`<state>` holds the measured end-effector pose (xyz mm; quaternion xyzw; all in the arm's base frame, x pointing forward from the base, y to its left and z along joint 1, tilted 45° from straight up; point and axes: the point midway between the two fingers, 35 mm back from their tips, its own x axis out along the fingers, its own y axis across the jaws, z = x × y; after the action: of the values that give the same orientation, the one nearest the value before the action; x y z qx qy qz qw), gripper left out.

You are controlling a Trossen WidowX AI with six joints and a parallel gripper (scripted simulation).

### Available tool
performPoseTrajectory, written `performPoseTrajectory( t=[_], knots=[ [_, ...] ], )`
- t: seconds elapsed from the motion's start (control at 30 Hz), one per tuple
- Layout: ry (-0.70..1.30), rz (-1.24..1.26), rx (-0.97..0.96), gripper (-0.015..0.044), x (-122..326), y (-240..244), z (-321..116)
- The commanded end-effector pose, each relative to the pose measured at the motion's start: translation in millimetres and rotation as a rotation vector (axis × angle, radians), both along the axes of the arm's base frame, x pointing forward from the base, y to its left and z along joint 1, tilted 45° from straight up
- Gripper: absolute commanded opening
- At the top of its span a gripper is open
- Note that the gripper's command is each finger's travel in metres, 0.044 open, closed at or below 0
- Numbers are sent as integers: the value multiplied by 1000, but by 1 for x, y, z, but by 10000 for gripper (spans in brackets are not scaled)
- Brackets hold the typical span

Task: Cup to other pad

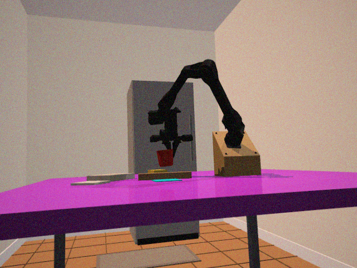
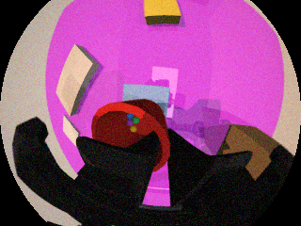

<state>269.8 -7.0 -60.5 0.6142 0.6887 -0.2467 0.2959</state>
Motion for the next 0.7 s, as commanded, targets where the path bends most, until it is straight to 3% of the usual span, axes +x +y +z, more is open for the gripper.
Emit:
performPoseTrajectory(
  t=[0.0,0.67],
  knots=[
    [0,-2,0,0,0,2,2],
    [-3,1,-2,0,7,35,36]
  ],
)
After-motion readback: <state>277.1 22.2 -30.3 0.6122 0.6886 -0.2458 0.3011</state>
